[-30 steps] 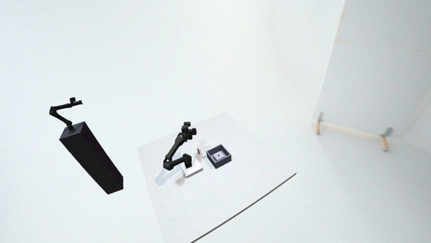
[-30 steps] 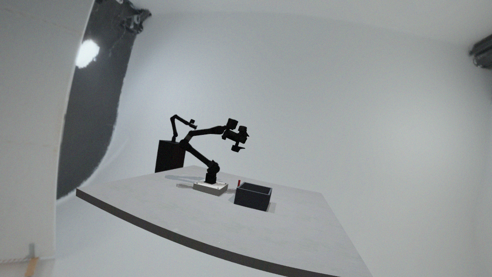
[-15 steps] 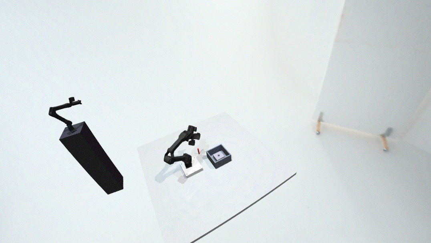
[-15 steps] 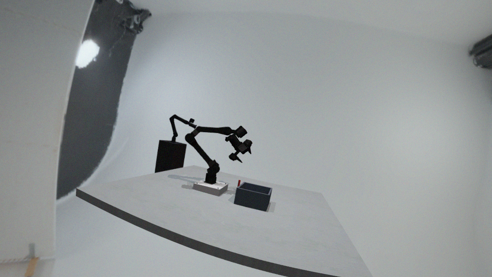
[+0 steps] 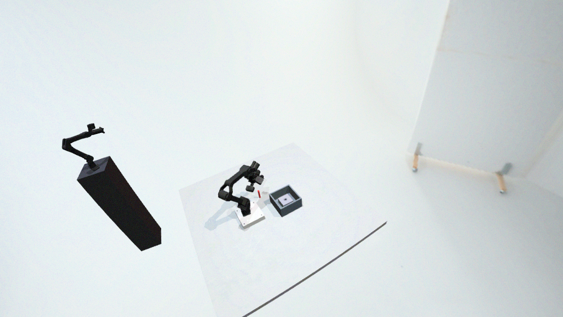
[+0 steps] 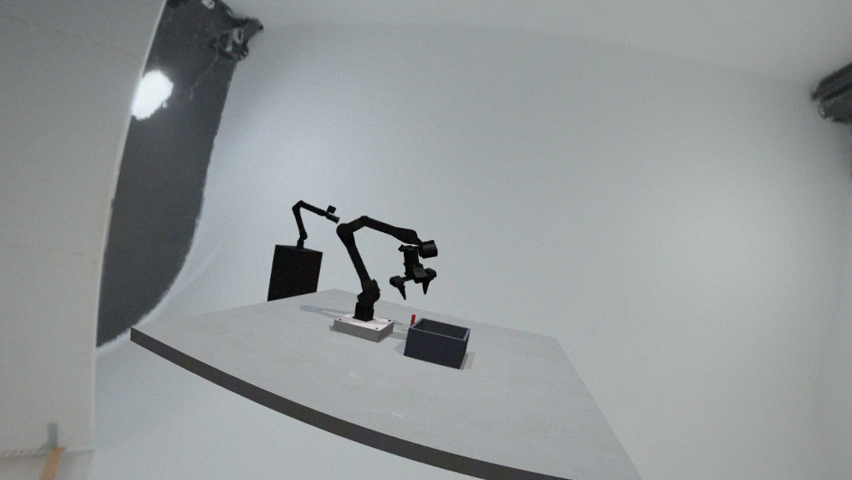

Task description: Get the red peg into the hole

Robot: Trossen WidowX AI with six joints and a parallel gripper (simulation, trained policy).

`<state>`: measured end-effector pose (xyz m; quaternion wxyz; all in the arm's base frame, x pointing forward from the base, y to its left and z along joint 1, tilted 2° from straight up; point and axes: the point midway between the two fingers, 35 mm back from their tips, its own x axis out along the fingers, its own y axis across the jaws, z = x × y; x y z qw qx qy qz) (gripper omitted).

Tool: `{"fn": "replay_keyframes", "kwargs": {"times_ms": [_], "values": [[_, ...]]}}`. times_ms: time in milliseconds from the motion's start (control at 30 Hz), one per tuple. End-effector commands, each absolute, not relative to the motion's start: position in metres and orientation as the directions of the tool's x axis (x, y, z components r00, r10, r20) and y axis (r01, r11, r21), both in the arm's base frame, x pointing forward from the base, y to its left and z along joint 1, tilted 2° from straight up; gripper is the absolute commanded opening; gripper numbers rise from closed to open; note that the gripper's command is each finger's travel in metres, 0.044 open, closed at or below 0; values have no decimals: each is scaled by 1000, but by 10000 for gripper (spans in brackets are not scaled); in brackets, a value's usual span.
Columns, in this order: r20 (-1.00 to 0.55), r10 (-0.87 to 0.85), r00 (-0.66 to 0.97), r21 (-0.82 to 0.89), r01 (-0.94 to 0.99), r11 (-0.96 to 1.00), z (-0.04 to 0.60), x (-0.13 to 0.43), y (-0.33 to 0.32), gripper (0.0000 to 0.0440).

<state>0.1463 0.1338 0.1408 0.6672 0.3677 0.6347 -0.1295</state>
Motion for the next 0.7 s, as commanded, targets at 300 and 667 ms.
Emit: {"fn": "replay_keyframes", "kwargs": {"times_ms": [300, 667], "values": [[-997, 75, 0, 56, 672, 739, 93, 148, 133, 440], [-1000, -10, -19, -20, 653, 757, 52, 154, 137, 440]]}}
